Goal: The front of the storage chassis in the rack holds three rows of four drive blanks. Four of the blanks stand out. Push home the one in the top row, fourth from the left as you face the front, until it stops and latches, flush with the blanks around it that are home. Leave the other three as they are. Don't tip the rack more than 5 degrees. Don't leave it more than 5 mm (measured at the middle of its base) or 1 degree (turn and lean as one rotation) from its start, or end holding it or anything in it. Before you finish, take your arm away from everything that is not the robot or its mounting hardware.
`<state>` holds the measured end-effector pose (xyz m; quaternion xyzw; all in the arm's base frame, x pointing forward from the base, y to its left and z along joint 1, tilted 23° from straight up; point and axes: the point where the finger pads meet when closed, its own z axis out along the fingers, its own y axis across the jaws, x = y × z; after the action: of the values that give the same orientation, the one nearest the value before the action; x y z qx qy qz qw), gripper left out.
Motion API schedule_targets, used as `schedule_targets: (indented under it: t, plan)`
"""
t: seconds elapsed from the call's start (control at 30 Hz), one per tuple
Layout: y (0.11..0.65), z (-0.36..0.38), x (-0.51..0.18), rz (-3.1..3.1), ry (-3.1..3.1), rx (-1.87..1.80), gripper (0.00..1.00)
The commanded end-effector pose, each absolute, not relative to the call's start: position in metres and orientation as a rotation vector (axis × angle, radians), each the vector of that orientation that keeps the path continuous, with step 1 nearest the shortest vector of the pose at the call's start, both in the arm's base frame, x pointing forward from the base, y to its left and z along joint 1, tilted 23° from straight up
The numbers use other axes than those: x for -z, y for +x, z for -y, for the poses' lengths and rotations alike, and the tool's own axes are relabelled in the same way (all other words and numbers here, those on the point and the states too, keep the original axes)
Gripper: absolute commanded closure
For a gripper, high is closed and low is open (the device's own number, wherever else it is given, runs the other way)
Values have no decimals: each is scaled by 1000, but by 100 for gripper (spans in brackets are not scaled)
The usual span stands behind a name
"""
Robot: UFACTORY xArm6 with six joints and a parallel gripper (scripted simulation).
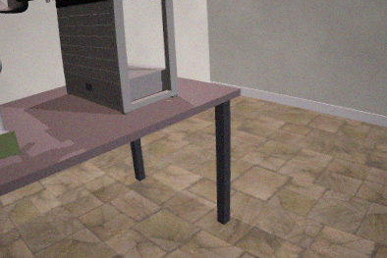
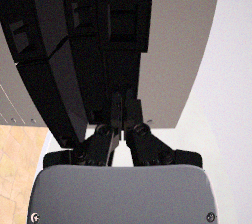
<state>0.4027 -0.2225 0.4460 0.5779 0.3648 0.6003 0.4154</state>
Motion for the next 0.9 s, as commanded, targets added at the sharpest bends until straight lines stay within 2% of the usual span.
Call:
schedule_targets:
  t: [0.0, 0.87]
  plan:
    - [403, 223, -448, -916, 1448, -1508, 100]
    - [409, 223, -448, -916, 1448, -1508, 100]
